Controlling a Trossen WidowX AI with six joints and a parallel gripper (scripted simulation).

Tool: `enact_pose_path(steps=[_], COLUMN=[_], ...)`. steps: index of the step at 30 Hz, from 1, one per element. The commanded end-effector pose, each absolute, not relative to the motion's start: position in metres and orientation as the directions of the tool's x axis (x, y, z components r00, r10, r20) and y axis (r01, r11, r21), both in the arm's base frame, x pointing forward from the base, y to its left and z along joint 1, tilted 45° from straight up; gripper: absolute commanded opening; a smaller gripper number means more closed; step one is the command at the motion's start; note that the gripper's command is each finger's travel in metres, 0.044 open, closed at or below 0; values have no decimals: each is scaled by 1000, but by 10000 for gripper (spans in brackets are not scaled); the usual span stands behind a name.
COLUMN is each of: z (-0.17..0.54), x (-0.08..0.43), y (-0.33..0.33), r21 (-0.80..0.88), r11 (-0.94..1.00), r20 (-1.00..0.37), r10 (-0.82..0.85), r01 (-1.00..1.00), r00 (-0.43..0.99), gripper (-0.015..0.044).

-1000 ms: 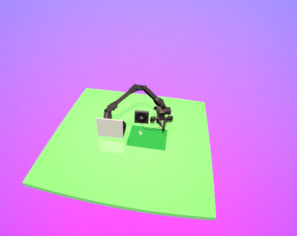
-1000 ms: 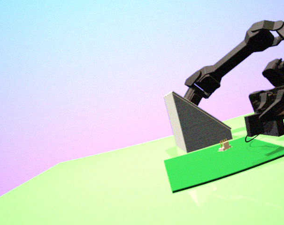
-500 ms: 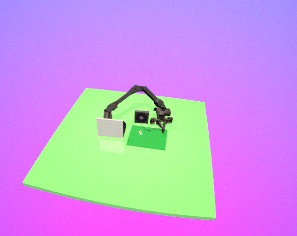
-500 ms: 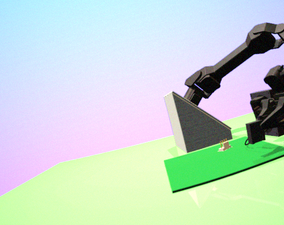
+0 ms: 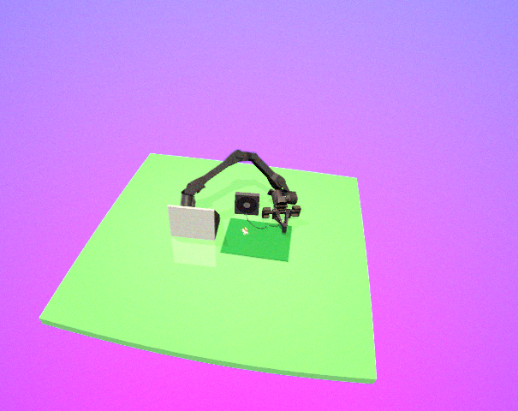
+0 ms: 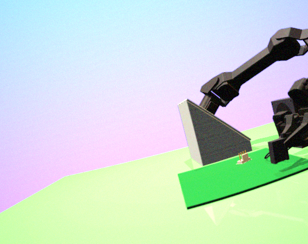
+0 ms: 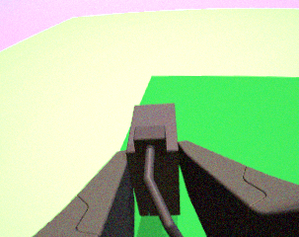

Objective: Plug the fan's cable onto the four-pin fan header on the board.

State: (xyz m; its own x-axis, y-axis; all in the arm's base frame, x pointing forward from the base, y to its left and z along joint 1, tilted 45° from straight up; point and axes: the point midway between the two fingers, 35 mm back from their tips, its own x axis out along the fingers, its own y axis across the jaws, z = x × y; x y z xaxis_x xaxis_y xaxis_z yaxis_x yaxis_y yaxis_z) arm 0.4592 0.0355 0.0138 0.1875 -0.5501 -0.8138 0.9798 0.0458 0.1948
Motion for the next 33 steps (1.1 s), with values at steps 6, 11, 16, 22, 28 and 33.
enact_pose_path(steps=[6, 11, 16, 22, 28, 33], z=[10, 7, 3, 3, 3, 3], x=[462, 462, 463, 461, 461, 461], y=[41, 44, 47, 47, 47, 47], r21=[203, 202, 202, 196, 196, 196], r11=[43, 43, 43, 46, 46, 46], r20=[-811, -811, -811, -814, -814, -814], r10=[-553, -553, -553, -549, -549, -549], r01=[978, 978, 978, 980, 980, 980], r00=[192, 192, 192, 188, 188, 188], gripper=[0, 0, 0, 0, 0, 0])
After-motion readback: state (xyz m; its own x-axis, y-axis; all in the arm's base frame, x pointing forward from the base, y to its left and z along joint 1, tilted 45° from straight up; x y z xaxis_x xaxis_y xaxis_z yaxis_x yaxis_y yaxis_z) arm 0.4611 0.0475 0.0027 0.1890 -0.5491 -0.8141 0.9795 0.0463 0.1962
